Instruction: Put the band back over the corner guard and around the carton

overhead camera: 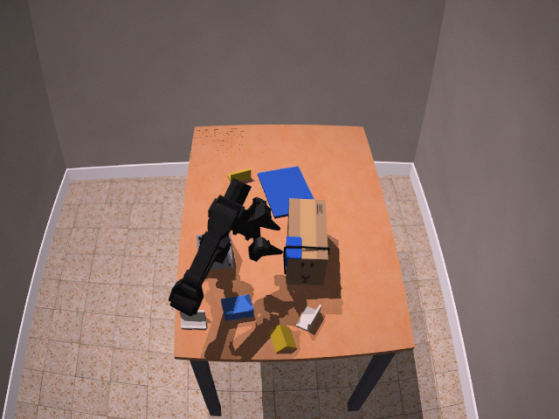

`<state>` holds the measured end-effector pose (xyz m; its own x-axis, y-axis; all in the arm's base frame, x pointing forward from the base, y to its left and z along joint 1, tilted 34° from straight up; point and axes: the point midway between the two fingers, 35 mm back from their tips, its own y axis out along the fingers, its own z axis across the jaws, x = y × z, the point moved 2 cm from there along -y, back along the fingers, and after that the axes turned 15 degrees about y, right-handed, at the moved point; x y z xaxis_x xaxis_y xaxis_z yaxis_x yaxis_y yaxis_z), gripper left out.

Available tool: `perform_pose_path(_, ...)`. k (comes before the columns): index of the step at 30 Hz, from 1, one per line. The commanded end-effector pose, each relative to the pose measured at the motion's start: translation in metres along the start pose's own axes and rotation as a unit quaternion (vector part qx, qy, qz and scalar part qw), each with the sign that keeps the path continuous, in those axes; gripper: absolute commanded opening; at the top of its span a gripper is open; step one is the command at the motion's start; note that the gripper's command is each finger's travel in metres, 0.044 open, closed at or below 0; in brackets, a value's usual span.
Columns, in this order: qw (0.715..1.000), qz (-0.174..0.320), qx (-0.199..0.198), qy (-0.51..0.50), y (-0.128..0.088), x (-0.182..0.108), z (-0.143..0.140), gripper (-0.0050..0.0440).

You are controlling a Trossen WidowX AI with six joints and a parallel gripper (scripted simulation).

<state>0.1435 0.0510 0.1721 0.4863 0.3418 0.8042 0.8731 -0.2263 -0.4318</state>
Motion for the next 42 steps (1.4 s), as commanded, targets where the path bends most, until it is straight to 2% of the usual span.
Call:
perform_pose_path(1,1.000,0.006,0.007,-0.012,-0.016,0.015,0.003,0.0440)
perform_pose_path(11,0.998,0.011,0.025,-0.052,-0.040,0.045,0.004,0.0440)
perform_pose_path(19,0.998,0.011,0.025,-0.052,-0.041,0.046,0.004,0.0440)
perform_pose_path(22,0.998,0.044,0.007,-0.052,-0.039,0.056,0.006,0.0440)
perform_pose_path(24,0.998,0.044,0.007,-0.052,-0.039,0.056,0.006,0.0440)
perform_pose_path(29,0.986,0.155,-0.042,-0.042,-0.021,0.088,0.015,0.0440)
perform_pose_path(35,0.959,0.272,-0.074,-0.018,0.023,0.117,0.021,0.0440)
perform_pose_path(39,0.944,0.321,-0.080,0.006,0.052,0.131,0.018,0.0440)
perform_pose_path(42,0.942,0.327,-0.080,0.009,0.056,0.133,0.018,0.0440)
